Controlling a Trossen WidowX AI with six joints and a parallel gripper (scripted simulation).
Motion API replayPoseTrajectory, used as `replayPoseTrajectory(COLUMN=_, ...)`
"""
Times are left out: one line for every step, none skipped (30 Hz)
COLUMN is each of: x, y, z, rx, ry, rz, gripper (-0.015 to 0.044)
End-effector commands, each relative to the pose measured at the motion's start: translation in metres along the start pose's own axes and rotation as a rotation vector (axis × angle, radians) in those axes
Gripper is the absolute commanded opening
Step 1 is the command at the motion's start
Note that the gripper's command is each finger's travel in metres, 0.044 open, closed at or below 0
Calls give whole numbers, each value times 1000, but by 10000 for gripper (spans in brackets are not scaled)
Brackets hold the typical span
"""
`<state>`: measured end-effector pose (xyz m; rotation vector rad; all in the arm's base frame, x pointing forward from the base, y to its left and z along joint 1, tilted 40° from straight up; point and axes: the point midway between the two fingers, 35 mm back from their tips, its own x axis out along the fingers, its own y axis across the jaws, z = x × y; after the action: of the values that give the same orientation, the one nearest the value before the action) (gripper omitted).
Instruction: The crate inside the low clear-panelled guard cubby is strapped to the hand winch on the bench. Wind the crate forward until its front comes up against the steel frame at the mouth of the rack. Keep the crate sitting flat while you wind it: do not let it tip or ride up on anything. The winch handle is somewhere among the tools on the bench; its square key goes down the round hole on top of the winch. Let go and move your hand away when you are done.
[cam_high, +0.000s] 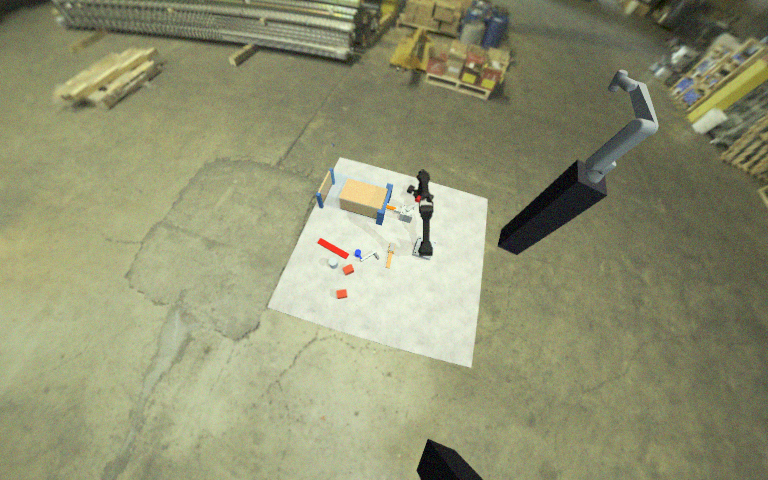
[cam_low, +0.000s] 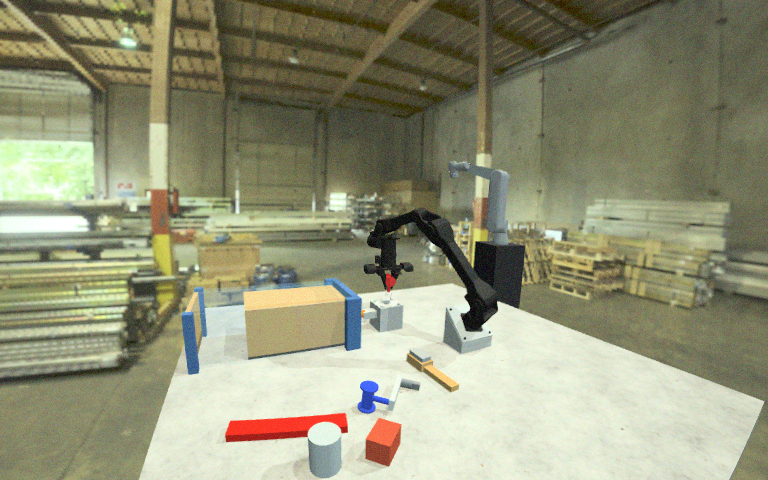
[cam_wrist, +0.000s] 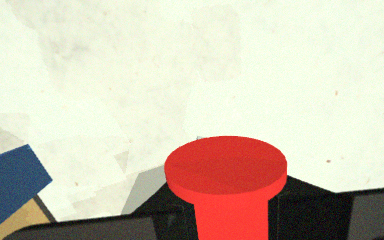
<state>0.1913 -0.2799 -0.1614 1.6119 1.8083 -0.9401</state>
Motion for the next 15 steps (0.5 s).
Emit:
replayPoseTrajectory(x=0, y=22, z=-2, rx=-20, ry=-1, rz=34, gripper=0)
replayPoseTrajectory(x=0, y=23, z=-2, rx=-20, ry=-1, rz=34, gripper=0)
replayPoseTrajectory(x=0, y=24, z=-2, rx=-20, ry=-1, rz=34, gripper=0)
replayPoseTrajectory(x=0, y=25, z=-2, rx=-20, ry=-1, rz=34, gripper=0)
replayPoseTrajectory(x=0, y=26, z=-2, rx=-20, ry=-1, rz=34, gripper=0)
replayPoseTrajectory(x=0, y=27, z=-2, rx=-20, ry=-1, rz=34, gripper=0)
replayPoseTrajectory(x=0, y=29, z=-2, rx=-20, ry=-1, rz=34, gripper=0)
replayPoseTrajectory(x=0, y=29, z=-2, rx=-20, ry=-1, rz=34, gripper=0)
replayPoseTrajectory(x=-1, y=31, z=-2, rx=-20, ry=-1, rz=34, gripper=0)
replayPoseTrajectory(x=-1, y=32, z=-2, rx=-20, ry=-1, rz=34, gripper=0)
replayPoseTrajectory(x=-1, y=33, z=-2, rx=-20, ry=-1, rz=34, gripper=0)
replayPoseTrajectory(x=-1, y=34, z=-2, rx=-20, ry=-1, rz=34, gripper=0)
replayPoseTrajectory(x=-1, y=35, z=-2, rx=-20, ry=-1, rz=34, gripper=0)
replayPoseTrajectory(x=-1, y=36, z=-2, rx=-20, ry=-1, rz=35, gripper=0)
replayPoseTrajectory(x=-1, y=37, z=-2, rx=-20, ry=-1, rz=35, gripper=0)
